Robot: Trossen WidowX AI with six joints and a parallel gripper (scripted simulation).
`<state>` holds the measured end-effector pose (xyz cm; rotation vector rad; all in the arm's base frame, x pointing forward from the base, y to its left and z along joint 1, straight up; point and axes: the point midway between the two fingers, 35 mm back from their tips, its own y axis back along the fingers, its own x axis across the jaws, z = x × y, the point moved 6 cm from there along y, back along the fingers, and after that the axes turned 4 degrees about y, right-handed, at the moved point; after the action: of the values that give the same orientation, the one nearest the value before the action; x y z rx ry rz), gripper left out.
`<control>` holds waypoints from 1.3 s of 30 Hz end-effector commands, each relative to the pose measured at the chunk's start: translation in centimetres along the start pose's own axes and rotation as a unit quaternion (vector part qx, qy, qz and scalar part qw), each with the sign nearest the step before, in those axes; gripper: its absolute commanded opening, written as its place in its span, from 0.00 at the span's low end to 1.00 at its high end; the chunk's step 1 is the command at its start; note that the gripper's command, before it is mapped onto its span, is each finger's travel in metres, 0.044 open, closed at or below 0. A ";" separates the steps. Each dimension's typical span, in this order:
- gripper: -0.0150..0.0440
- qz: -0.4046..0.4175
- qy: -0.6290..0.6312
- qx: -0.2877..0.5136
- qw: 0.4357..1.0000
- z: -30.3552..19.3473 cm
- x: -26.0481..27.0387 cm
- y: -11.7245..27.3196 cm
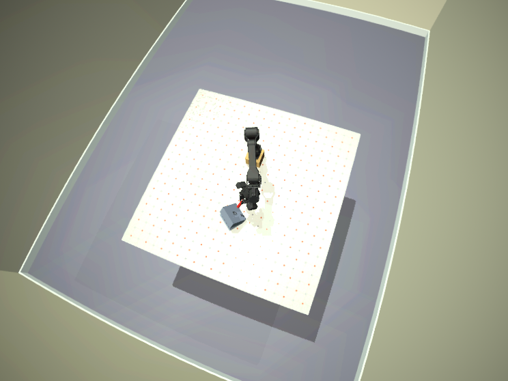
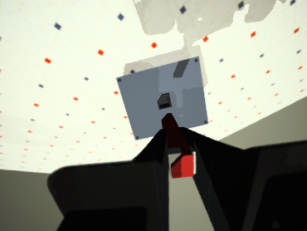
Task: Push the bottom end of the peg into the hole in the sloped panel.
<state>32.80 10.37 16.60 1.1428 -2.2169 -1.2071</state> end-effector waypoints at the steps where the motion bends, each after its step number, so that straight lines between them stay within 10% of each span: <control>1: 0.25 0.006 0.020 0.001 1.000 0.4 0.1 -1.2; 39: 0.25 -0.002 0.066 0.013 0.998 0.7 -0.4 -5.0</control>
<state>34.81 9.76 12.80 1.2084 -2.1480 -1.0802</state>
